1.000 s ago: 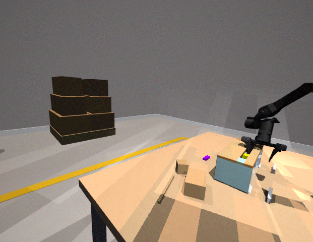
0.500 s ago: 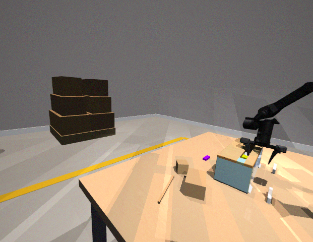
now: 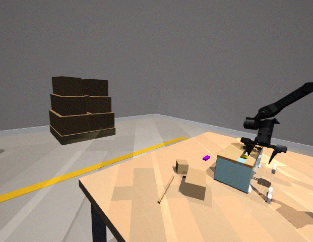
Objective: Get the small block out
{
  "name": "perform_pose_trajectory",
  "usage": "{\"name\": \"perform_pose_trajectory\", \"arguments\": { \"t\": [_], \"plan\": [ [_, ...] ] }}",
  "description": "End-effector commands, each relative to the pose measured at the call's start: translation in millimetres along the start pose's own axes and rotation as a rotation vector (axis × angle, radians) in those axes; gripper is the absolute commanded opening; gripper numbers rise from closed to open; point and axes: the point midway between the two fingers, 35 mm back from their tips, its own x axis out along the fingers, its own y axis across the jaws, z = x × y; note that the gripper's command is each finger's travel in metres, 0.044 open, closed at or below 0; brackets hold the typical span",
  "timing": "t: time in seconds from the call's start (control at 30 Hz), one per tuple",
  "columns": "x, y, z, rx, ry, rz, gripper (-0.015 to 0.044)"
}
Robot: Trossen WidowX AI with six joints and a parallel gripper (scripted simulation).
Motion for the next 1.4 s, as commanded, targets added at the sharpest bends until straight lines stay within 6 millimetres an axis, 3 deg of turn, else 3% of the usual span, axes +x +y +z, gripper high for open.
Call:
{"name": "perform_pose_trajectory", "arguments": {
  "t": [0.0, 0.7, 0.9, 1.37],
  "plan": [
    [1, 0, -4, 0.001, -0.001, 0.0, 0.04],
    [9, 0, -24, 0.001, 0.001, 0.0, 0.04],
    [5, 0, -14, 0.001, 0.0, 0.0, 0.04],
    [7, 0, -21, 0.001, 0.001, 0.0, 0.04]
  ]
}}
